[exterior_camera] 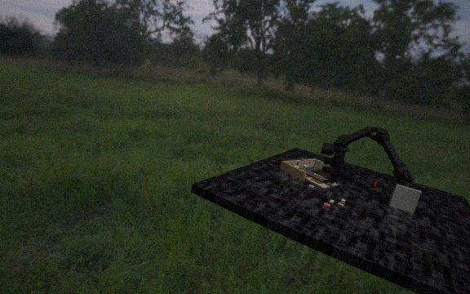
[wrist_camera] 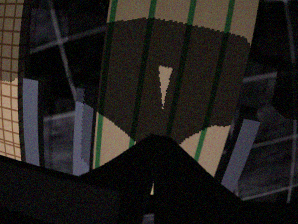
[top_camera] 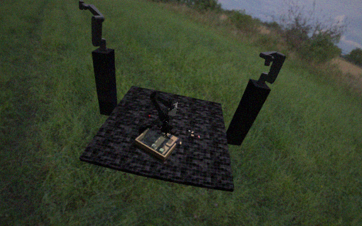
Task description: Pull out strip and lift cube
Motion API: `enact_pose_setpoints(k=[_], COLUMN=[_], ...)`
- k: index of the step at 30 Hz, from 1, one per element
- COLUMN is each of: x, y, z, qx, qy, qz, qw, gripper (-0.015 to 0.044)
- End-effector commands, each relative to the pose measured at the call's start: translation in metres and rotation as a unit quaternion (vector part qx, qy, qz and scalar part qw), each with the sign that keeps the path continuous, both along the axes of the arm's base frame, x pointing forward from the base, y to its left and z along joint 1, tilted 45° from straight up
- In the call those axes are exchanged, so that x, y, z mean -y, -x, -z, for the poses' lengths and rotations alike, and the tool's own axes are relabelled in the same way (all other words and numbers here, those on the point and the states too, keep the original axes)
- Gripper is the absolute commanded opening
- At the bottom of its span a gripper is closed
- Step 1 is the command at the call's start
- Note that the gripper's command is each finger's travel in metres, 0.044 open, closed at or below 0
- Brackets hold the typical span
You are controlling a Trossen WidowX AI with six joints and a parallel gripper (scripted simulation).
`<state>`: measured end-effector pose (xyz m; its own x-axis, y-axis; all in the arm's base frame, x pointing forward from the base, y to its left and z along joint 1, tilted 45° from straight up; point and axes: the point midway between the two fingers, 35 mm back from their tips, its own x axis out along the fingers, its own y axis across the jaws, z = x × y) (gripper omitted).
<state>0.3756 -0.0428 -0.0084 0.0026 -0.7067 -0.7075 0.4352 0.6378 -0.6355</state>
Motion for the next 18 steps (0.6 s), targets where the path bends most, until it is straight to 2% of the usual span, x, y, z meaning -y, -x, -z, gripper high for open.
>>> enact_pose_setpoints(k=[1, 18], x=[0.0004, 0.0017], y=[-0.0003, -0.0004], z=[0.0001, 0.0013], qx=[0.0, 0.0], qy=[0.002, 0.002], qz=[-0.002, -0.002], qw=[1.0, 1.0], gripper=[0.0, 0.0])
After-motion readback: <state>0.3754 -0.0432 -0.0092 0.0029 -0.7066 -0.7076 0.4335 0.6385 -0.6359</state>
